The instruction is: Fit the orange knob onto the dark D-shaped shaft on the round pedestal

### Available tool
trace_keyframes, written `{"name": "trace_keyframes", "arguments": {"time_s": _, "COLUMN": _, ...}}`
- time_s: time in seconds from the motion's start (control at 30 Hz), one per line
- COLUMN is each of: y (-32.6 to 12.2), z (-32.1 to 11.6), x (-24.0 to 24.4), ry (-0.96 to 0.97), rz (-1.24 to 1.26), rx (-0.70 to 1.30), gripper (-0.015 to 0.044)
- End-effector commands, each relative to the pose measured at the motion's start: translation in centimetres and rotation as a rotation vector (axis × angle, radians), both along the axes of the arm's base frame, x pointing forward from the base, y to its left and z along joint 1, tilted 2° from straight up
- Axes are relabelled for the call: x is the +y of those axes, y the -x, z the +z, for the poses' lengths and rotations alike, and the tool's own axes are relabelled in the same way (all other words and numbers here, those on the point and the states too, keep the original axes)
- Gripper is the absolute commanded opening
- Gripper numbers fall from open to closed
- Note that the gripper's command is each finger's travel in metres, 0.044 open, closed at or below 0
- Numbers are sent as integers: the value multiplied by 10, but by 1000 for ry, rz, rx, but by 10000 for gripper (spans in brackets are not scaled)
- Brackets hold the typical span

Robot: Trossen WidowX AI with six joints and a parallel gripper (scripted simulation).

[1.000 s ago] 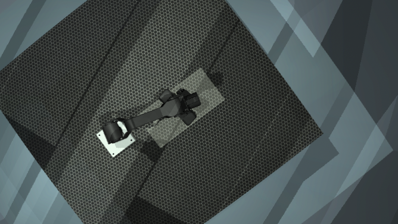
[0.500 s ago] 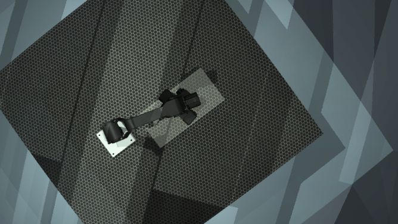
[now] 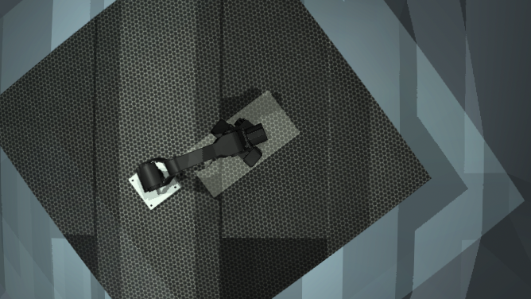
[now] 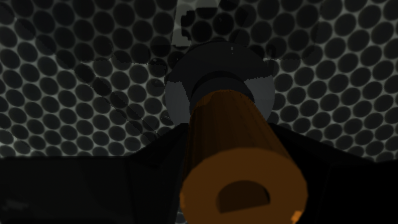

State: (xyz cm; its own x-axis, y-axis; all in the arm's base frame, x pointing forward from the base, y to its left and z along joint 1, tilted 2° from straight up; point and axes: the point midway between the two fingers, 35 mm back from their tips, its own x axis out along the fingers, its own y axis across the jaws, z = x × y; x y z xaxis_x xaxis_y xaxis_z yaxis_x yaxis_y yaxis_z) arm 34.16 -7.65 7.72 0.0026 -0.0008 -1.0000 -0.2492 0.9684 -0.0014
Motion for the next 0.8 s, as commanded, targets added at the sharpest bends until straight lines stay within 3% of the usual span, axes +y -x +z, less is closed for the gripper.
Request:
{"name": "trace_keyframes", "arguments": {"time_s": 0.0, "y": 0, "z": 2, "x": -1, "ry": 5, "rz": 6, "rx": 3, "gripper": 0}}
{"name": "trace_keyframes", "arguments": {"time_s": 0.2, "y": -1, "z": 5, "x": -1, "ry": 5, "rz": 31, "rx": 3, "gripper": 0}}
{"name": "trace_keyframes", "arguments": {"time_s": 0.4, "y": -5, "z": 4, "x": -2, "ry": 5, "rz": 215, "rx": 4, "gripper": 0}}
{"name": "trace_keyframes", "arguments": {"time_s": 0.77, "y": -3, "z": 2, "x": -1, "ry": 5, "rz": 215, "rx": 4, "gripper": 0}}
